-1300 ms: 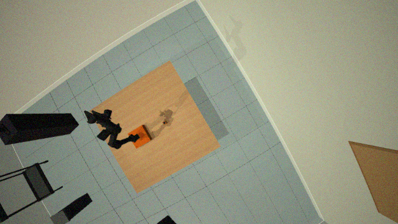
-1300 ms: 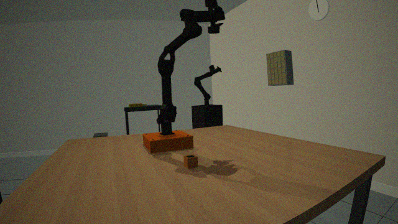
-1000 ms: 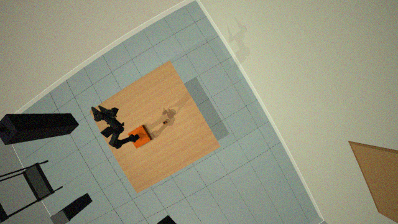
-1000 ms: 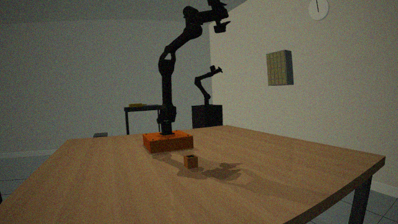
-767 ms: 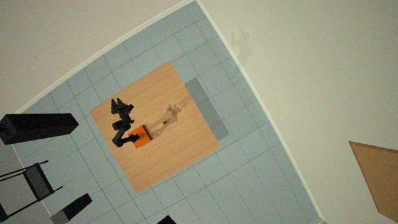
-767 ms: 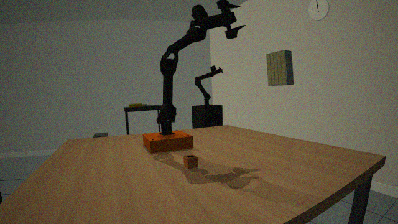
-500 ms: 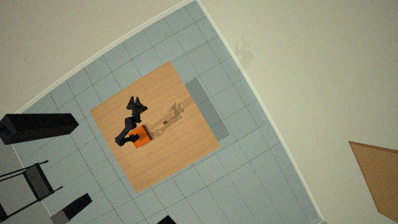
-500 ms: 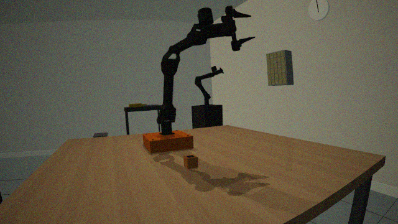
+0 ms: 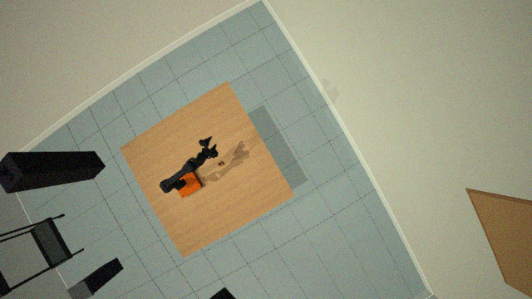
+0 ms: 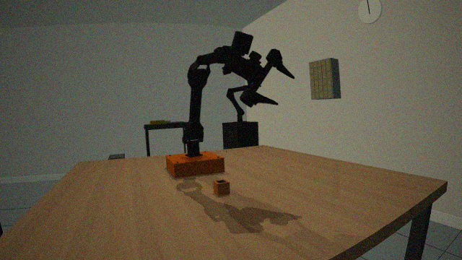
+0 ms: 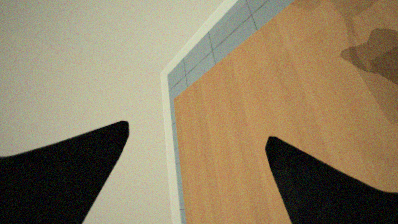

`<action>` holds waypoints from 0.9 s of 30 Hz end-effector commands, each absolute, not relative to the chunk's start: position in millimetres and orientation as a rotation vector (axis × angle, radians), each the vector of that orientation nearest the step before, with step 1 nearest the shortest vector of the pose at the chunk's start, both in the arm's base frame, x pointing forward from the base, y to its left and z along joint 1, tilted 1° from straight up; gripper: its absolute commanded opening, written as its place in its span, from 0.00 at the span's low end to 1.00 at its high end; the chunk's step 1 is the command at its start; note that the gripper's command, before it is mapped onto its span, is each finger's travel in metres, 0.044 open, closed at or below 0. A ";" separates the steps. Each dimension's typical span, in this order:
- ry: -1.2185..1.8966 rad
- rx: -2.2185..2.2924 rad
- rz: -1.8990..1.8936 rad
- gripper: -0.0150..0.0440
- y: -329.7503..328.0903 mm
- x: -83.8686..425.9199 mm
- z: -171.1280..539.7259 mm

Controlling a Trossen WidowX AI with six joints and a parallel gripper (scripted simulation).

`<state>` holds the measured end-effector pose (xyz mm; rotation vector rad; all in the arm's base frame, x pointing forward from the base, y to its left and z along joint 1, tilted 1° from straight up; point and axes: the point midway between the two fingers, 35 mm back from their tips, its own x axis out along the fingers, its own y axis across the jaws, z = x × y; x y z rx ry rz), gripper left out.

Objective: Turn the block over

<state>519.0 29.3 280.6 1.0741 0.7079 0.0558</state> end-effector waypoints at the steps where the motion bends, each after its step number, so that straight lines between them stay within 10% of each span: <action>1: 0.861 0.831 -0.103 1.00 -10.5 501.6 214.3; 14: 1.522 0.134 -0.159 1.00 -90.1 389.2 91.0; 27: 1.538 0.120 -0.153 1.00 -91.7 386.9 65.7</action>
